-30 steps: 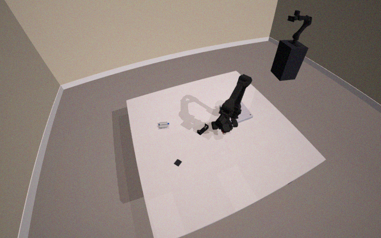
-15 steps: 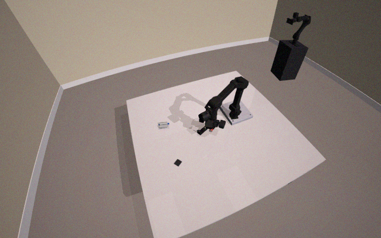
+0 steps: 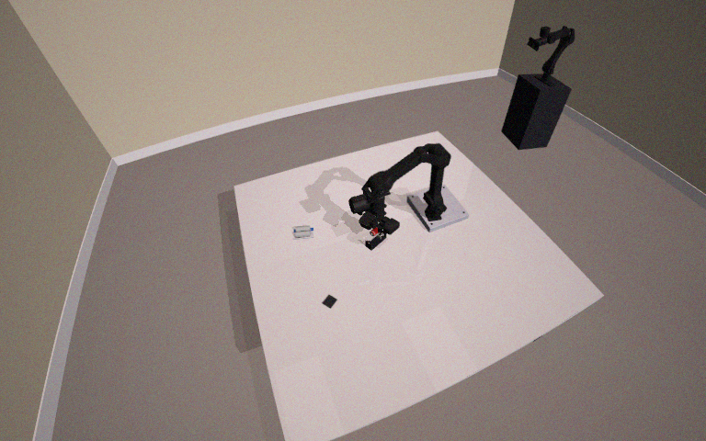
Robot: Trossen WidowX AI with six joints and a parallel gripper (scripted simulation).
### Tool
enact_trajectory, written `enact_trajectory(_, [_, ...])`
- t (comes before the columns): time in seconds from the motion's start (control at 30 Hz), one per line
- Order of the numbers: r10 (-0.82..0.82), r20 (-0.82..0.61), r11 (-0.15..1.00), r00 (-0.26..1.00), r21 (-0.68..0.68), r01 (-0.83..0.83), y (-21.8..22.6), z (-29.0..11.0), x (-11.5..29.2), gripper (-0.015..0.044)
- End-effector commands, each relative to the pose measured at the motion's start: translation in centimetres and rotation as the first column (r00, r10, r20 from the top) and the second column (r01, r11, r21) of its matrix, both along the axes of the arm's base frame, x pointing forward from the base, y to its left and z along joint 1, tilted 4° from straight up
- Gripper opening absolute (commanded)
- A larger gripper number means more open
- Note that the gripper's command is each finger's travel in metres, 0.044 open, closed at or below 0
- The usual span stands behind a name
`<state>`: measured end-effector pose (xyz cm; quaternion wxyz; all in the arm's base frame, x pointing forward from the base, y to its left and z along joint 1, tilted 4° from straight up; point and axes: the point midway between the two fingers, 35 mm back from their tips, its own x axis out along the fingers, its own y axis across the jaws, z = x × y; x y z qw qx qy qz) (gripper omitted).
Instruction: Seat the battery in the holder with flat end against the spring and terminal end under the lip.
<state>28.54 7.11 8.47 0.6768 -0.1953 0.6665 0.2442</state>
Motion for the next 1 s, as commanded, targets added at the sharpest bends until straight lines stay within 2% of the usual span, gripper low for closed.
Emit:
enact_trajectory(0.0, [-0.02, 0.013, 1.0, 1.0, 0.008, 0.02, -0.1, 0.2, 0.5, 0.0086])
enact_trajectory(0.7, [-0.045, 0.21, 0.989, 0.977, 0.148, 0.014, 0.5, -3.7, 0.9, 0.0086])
enact_trajectory(0.97, [-0.05, 0.23, 0.987, 0.972, 0.16, 0.013, 0.5, -3.9, 0.9, 0.0086])
